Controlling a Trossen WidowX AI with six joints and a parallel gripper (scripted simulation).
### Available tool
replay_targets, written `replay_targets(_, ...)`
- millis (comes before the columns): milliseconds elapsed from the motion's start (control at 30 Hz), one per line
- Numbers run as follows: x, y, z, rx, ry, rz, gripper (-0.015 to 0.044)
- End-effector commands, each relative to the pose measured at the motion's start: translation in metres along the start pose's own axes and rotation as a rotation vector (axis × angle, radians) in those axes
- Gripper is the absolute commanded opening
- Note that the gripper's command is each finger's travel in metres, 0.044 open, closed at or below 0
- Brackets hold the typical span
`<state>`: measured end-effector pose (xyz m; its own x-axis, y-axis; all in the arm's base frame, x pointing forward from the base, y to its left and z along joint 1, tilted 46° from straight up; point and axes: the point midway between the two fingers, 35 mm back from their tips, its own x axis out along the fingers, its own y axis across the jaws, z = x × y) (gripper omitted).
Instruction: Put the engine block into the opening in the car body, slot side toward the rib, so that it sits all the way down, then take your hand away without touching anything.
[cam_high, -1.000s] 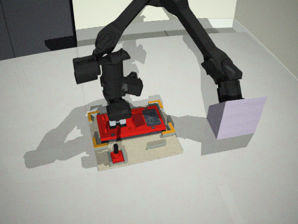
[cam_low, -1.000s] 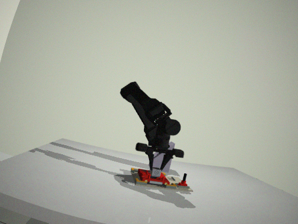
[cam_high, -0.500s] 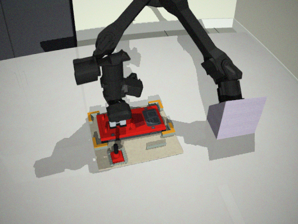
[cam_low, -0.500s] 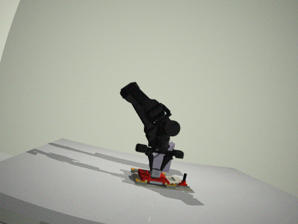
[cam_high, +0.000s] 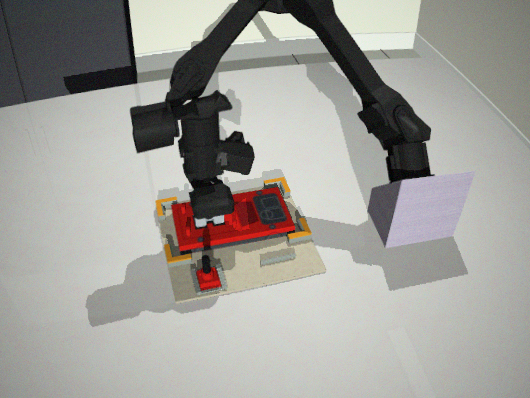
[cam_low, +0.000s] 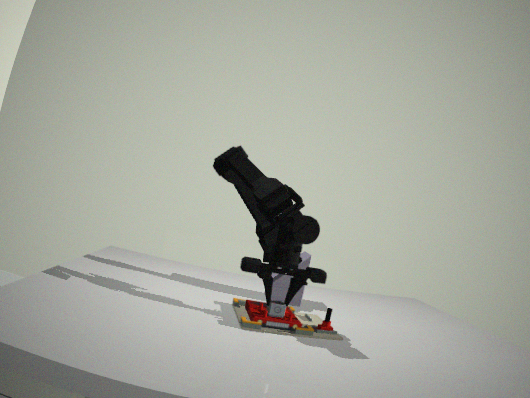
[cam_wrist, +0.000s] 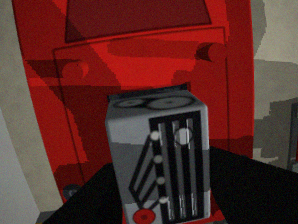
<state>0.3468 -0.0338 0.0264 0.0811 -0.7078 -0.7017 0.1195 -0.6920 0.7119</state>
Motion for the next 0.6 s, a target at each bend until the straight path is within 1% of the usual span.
replay_targets(0,0.0013,0.0004,-0.0001,-0.002,0.001,0.003,0.0159)
replay_targets(567,0.0056,0.0004,-0.0001,-0.003,0.001,0.003,0.0159)
